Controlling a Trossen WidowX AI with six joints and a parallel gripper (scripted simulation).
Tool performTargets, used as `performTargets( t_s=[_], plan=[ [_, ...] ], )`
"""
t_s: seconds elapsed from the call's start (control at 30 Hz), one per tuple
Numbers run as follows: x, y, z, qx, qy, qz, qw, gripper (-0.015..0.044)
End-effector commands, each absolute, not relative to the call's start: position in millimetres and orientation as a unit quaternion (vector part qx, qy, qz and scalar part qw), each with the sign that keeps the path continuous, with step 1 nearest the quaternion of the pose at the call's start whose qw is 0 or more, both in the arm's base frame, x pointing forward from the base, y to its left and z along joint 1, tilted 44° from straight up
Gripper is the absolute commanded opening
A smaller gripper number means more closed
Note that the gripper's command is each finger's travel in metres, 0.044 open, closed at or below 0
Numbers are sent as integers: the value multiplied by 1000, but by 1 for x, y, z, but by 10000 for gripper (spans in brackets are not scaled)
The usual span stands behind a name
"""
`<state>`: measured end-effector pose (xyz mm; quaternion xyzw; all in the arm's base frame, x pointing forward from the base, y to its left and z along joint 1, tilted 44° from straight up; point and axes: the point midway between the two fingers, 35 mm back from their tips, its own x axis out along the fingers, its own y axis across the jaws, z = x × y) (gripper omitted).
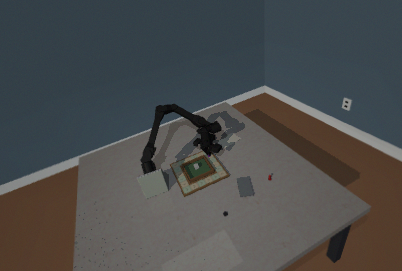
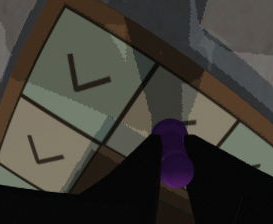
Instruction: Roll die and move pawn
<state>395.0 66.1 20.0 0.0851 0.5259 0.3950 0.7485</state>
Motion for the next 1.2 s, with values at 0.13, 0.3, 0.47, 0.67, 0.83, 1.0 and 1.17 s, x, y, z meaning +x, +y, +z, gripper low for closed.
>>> performTargets(
  t_s=[0.13, 0.3, 0.47, 0.67, 0.83, 1.0, 1.17],
  plan=[
    [395, 33, 53, 82, 526, 392, 750, 0],
    [390, 8, 81, 82, 527, 392, 750, 0],
    [380, -14, 109, 83, 526, 393, 750, 0],
    [378, -17, 113, 83, 526, 393, 750, 0],
    [368, -6, 113, 83, 526, 393, 750, 0],
    [356, 6, 113, 83, 527, 392, 749, 0],
    [342, 17, 112, 83, 527, 392, 749, 0]
  ],
)
